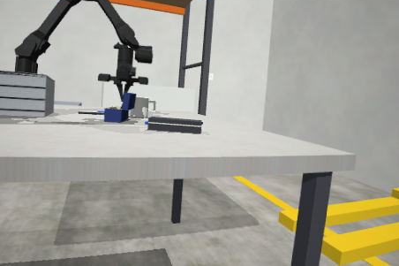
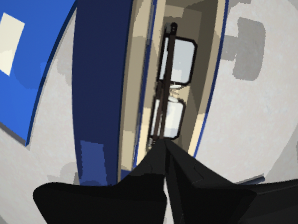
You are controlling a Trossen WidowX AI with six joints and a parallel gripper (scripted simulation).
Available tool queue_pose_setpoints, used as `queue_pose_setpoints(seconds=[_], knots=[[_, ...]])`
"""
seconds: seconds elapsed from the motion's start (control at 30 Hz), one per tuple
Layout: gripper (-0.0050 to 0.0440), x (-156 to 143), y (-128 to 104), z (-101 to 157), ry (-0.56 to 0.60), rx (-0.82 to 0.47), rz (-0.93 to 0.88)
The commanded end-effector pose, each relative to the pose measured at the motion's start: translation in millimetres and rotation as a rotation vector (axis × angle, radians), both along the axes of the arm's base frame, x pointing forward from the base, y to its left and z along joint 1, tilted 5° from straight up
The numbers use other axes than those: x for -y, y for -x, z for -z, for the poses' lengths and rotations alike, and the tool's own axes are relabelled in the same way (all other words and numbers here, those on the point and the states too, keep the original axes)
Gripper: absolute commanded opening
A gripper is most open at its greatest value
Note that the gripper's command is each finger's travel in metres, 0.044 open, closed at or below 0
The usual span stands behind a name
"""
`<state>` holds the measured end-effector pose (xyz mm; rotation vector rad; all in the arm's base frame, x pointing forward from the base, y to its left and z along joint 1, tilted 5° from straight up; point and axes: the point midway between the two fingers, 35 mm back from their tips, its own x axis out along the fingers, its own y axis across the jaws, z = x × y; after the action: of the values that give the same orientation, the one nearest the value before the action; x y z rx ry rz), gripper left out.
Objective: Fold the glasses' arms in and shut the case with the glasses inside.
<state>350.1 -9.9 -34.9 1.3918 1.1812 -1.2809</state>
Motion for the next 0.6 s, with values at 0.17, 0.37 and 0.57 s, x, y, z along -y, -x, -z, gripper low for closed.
queue_pose_setpoints(seconds=[0.17,0.37,0.57], knots=[[0.0,5.1,0.7,-0.4,-0.001,0.004,0.0],[0.0,9.0,1.6,0.0,-0.001,0.004,0.0],[0.0,12.2,2.5,0.3,-0.001,0.004,0.0]])
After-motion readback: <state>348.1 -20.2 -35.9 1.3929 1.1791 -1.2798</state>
